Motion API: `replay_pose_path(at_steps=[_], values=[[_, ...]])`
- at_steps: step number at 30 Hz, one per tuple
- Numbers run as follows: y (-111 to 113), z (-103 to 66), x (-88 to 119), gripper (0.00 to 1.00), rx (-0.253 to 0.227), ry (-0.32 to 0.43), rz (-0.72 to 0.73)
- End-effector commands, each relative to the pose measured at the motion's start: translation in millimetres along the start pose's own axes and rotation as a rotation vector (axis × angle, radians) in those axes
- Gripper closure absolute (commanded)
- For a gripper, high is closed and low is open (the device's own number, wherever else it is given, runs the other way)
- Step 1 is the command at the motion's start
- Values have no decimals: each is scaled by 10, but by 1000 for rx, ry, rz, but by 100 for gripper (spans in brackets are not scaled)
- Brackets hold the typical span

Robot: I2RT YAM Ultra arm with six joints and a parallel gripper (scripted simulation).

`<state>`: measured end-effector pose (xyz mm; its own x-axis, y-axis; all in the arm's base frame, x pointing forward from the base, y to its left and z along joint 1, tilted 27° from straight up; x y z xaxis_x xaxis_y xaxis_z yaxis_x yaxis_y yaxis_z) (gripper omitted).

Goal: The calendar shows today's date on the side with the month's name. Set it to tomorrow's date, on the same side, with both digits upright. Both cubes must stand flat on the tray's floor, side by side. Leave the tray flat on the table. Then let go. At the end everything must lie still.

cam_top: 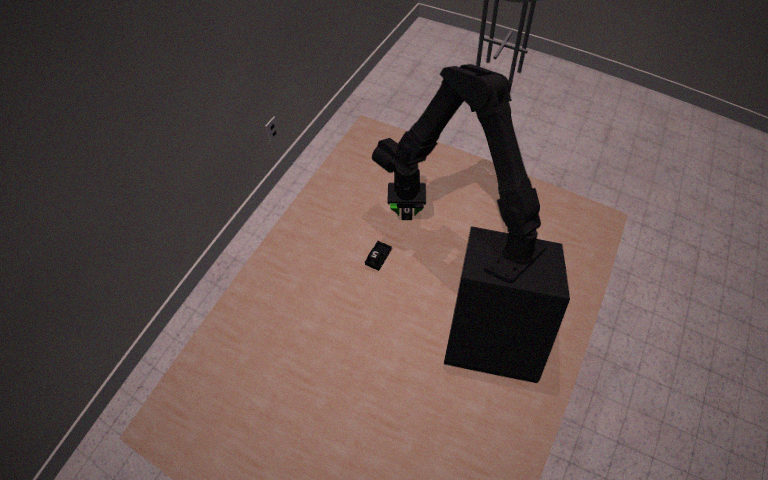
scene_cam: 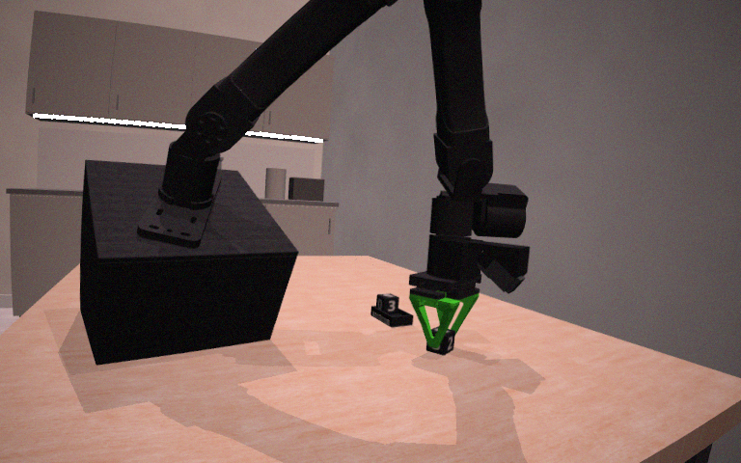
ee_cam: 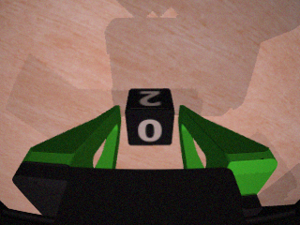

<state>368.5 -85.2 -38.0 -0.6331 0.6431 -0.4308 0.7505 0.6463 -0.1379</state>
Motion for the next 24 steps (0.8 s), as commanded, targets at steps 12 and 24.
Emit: replay_pose_path(at_steps=[12, 24], values=[[24, -241, -27, 55, -8, -8, 1], [21, -770, -24, 55, -9, -8, 2]])
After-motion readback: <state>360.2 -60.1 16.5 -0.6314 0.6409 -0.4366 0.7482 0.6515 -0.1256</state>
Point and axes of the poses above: the point where the finger pads meet when closed, its own z axis out along the fingers, its own y axis across the jaws, x = y × z, the point moved 3 cm from there along -z, back along the fingers, and after that the axes turned 5 degrees about -z, right-handed, at the moved point
